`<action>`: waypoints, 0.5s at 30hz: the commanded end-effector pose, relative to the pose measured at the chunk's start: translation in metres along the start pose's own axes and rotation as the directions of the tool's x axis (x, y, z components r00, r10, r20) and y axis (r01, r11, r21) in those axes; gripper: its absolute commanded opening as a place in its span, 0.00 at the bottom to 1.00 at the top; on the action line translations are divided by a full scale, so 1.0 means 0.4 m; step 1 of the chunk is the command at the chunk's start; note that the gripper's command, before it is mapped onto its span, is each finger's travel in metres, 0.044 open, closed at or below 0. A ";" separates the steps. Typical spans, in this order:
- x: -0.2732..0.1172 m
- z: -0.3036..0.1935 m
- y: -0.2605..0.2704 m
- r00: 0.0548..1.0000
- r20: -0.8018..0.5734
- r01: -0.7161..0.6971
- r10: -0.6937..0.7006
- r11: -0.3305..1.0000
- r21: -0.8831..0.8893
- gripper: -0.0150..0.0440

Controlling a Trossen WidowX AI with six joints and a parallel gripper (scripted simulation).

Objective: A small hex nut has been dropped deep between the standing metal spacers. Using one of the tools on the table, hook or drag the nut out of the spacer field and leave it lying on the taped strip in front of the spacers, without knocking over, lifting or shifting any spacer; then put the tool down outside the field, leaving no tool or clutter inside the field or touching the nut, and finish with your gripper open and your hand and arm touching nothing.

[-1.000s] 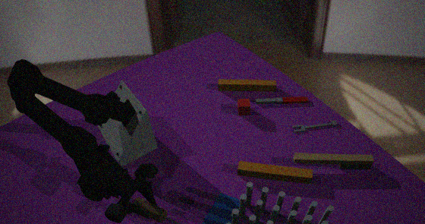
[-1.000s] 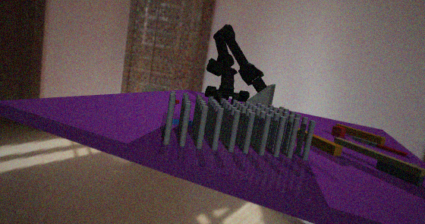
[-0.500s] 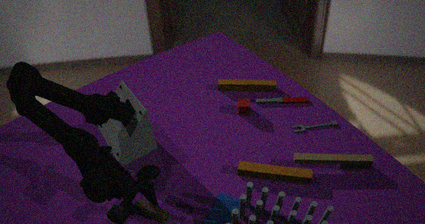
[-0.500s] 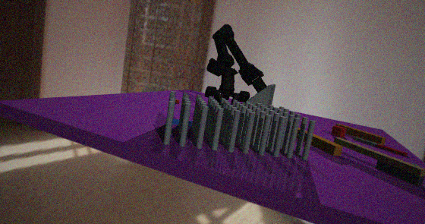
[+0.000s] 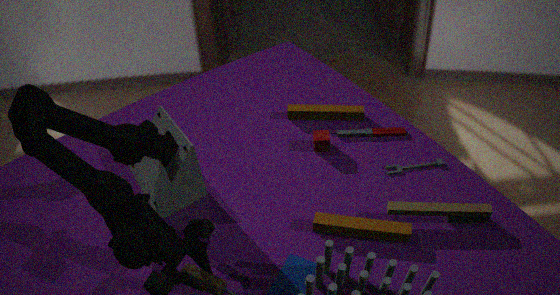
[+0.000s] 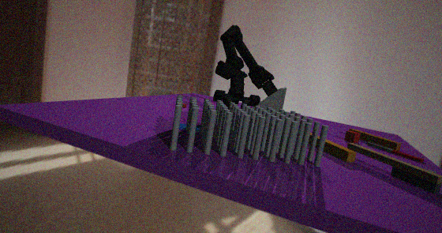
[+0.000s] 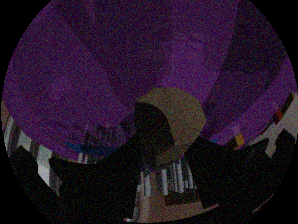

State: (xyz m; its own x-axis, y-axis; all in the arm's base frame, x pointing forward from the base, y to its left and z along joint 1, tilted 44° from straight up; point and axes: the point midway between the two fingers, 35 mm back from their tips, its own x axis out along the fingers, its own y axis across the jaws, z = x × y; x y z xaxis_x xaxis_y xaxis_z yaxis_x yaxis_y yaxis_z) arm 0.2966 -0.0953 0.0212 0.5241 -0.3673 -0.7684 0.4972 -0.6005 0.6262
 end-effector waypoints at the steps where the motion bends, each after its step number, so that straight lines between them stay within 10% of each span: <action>1: 0.001 -0.014 0.007 1.000 -0.009 -0.009 0.009 1.000 0.002 0.25; 15: 0.012 -0.030 0.007 1.000 -0.010 -0.009 0.009 1.000 0.003 0.25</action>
State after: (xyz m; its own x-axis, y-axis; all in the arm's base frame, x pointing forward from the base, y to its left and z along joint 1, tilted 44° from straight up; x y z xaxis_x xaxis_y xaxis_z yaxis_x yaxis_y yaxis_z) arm 0.3038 -0.0922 0.0186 0.5240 -0.3672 -0.7685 0.4971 -0.6008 0.6260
